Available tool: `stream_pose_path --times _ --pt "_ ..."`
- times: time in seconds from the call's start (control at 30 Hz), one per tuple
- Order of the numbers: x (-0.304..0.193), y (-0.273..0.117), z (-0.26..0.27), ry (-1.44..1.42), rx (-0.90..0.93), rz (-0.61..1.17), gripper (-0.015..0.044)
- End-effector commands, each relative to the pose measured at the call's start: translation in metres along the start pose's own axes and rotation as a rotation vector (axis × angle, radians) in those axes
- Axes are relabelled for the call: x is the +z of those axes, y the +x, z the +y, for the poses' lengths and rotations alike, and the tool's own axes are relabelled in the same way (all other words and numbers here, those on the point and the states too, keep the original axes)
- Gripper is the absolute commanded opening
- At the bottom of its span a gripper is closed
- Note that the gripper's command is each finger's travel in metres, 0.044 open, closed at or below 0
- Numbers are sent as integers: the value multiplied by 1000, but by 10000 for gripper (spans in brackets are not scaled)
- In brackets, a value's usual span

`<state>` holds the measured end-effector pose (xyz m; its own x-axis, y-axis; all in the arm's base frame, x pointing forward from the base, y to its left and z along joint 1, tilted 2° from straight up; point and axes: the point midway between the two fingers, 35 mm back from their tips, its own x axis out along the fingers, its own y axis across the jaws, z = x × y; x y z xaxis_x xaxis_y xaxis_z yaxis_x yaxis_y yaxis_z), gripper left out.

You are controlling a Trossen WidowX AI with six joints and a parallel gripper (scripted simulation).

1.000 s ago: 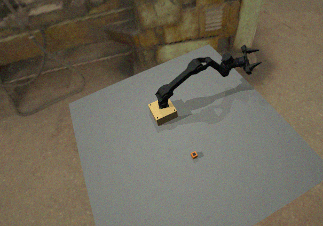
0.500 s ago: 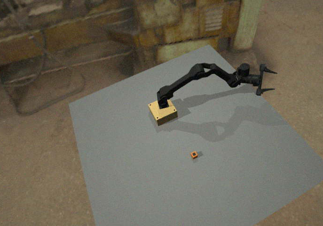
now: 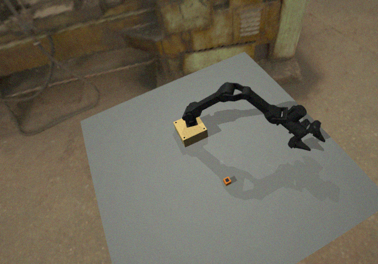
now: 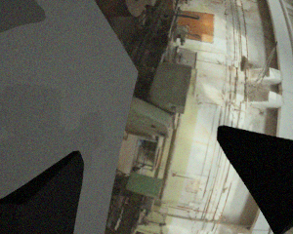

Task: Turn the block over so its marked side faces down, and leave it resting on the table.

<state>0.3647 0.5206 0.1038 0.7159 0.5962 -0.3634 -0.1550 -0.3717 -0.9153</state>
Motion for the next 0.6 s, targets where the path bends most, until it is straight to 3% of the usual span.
stream_pose_path --times 0.0,0.27,0.57 --pt "-63 0 30 244 169 62 440" --pt "-184 -36 101 817 495 315 440" --pt "-282 -136 170 1493 757 771 440"
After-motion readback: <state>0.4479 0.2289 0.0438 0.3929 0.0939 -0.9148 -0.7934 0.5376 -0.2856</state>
